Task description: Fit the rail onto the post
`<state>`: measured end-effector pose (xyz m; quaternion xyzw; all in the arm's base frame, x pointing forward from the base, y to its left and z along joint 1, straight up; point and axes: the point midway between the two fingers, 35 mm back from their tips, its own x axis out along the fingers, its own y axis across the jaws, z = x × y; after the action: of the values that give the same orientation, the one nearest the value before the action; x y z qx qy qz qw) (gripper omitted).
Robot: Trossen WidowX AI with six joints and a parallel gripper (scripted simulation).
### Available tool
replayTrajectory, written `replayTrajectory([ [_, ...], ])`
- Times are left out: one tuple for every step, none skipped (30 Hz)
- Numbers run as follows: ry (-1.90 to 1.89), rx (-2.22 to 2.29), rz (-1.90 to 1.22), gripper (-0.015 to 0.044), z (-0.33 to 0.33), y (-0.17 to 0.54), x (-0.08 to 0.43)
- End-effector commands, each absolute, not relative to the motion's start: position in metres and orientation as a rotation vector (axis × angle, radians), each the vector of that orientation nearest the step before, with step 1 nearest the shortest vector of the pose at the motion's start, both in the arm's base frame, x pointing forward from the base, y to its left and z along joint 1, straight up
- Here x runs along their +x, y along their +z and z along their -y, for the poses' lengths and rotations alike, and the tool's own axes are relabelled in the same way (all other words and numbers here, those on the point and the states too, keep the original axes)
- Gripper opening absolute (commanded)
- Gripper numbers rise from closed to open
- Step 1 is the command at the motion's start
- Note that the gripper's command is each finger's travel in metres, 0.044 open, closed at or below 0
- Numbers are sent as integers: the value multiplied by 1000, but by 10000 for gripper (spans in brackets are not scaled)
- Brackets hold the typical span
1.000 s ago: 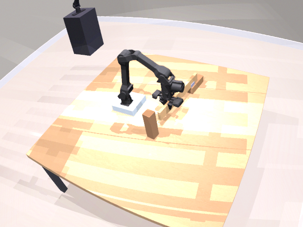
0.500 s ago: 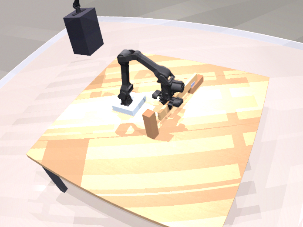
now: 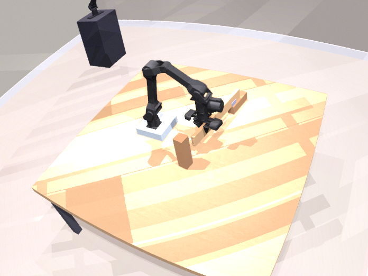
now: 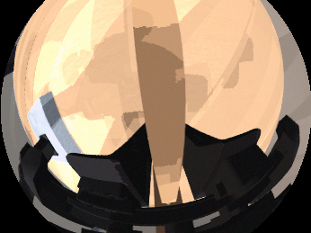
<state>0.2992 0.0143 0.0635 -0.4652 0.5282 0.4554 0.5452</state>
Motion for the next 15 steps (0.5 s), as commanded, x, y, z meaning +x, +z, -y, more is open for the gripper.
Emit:
replayTrajectory([
  [1078, -1103, -1249, 0, -15, 65, 300],
  [1078, -1103, -1249, 0, -15, 65, 300],
  [1078, -1103, -1249, 0, -15, 65, 300],
  [1078, -1103, -1249, 0, -15, 65, 300],
  [1078, -1103, -1249, 0, -15, 65, 300],
  [1078, -1103, -1249, 0, -15, 65, 300],
  [1078, -1103, -1249, 0, -15, 65, 300],
  [1078, -1103, -1249, 0, -15, 64, 300],
  [1078, -1103, -1249, 0, -15, 64, 300],
  [1078, -1103, -1249, 0, -15, 64, 300],
  [1078, -1103, -1249, 0, -15, 64, 300],
  [1078, -1103, -1249, 0, -15, 64, 300],
  [1078, -1103, -1249, 0, -15, 64, 300],
  [1078, -1103, -1249, 0, -15, 63, 300],
  [1078, -1103, -1249, 0, -15, 63, 300],
])
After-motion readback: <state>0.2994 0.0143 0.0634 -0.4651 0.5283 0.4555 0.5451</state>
